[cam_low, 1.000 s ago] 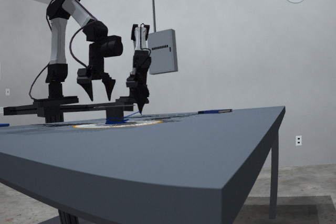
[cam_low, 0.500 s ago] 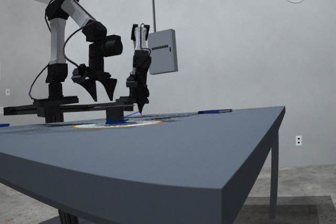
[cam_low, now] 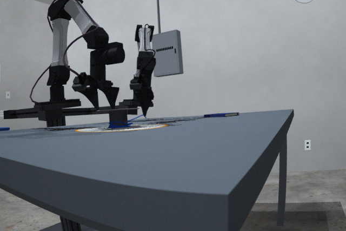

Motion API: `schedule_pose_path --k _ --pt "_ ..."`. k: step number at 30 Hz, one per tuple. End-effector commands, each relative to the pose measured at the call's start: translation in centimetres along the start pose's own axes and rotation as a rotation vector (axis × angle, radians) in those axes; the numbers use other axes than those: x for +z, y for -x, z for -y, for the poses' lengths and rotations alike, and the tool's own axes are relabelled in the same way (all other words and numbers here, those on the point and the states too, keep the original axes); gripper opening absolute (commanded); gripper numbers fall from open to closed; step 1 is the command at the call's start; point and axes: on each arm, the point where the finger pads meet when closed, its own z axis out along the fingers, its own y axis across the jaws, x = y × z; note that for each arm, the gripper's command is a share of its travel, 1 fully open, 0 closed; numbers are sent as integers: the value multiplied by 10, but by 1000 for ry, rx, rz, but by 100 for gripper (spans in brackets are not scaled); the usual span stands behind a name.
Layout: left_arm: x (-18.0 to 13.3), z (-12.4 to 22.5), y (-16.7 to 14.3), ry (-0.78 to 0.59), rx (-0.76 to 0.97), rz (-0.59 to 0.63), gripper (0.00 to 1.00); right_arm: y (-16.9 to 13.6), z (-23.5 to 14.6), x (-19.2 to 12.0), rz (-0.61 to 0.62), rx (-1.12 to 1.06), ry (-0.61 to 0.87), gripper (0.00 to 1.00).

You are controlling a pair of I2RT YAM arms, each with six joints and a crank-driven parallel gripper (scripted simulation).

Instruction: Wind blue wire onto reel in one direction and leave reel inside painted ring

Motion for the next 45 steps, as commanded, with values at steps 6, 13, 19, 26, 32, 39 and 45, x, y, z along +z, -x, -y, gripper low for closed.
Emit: schedule_pose_path --k 6,13,19,26,32,39,45 --pt "-3 -4 12 2 3 28 0 3 -14 19 9 7 31 77" --pt "-2 -4 11 2 3 28 0 3 -13 13 9 7 31 77" --pt "-1 -3 10 2 3 31 0 3 -13 12 9 7 31 68" --pt "0 -3 11 0 7 31 0 3 -13 12 9 7 31 59" --pt "0 -4 15 2 9 30 0 3 -14 19 9 6 31 50" --pt "2 -3 27 0 -1 47 0 12 -14 19 12 -133 30 50" --pt "6 1 38 -1 -11 66 0 29 -18 19 15 -390 29 50"
